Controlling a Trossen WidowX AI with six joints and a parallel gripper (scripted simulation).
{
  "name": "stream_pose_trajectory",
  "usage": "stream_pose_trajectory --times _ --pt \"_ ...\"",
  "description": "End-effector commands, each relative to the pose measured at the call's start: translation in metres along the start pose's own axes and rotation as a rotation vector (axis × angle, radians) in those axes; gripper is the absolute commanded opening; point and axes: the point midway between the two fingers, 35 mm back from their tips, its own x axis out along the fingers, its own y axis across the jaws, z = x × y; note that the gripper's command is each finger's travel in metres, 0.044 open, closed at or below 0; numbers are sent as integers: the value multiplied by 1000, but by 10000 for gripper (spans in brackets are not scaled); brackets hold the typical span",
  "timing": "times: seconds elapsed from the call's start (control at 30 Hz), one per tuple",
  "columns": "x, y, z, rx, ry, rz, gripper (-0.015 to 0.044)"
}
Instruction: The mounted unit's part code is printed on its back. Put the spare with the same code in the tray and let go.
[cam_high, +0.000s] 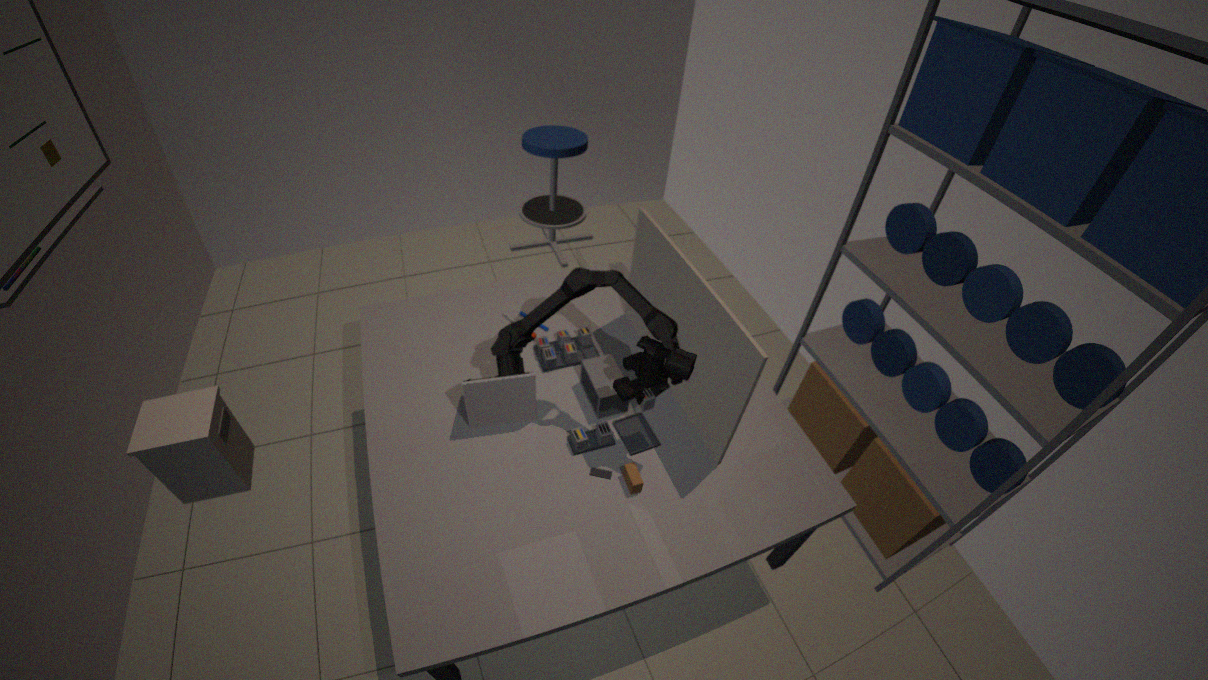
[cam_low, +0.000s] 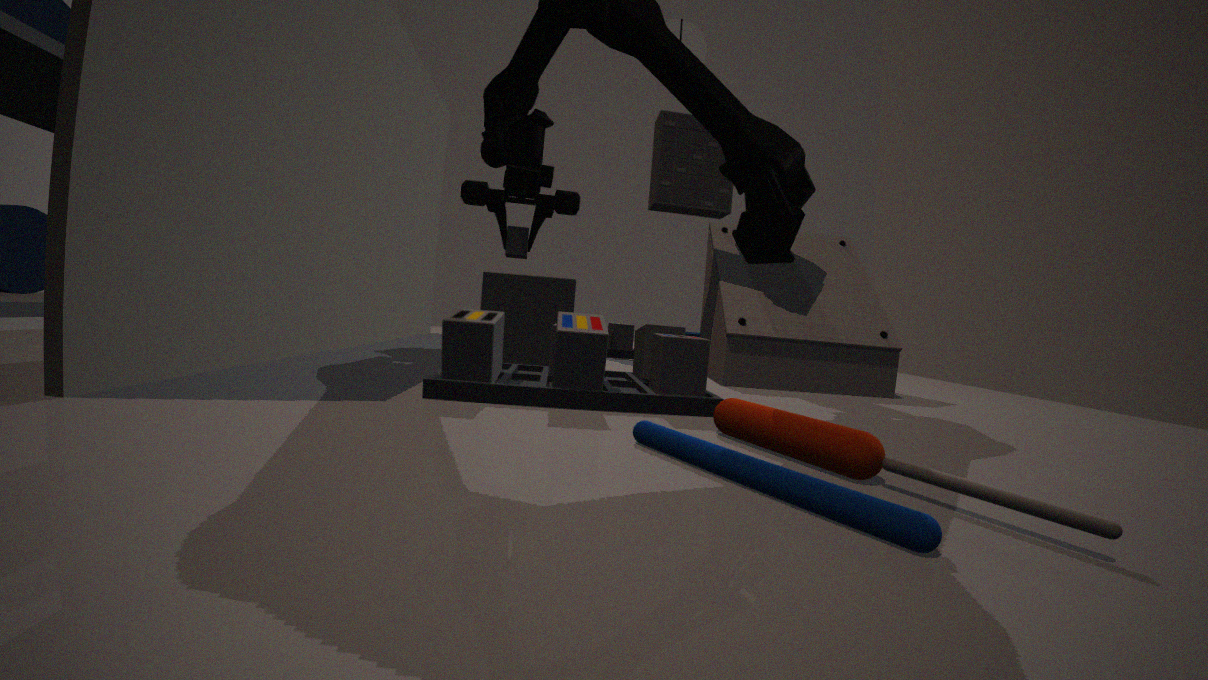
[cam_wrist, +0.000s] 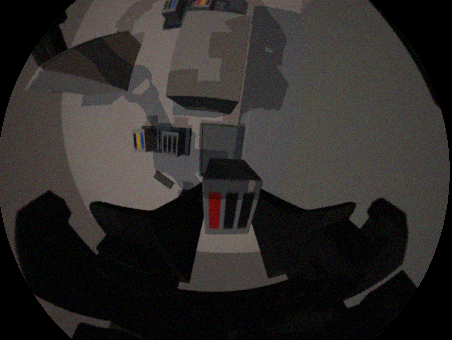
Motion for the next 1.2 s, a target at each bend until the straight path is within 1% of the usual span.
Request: stream_pose_trajectory --times 0.0,1.17 --pt "5 0 -1 5 -2 -3 0" --pt "51 -4 -3 6 1 -3 0"
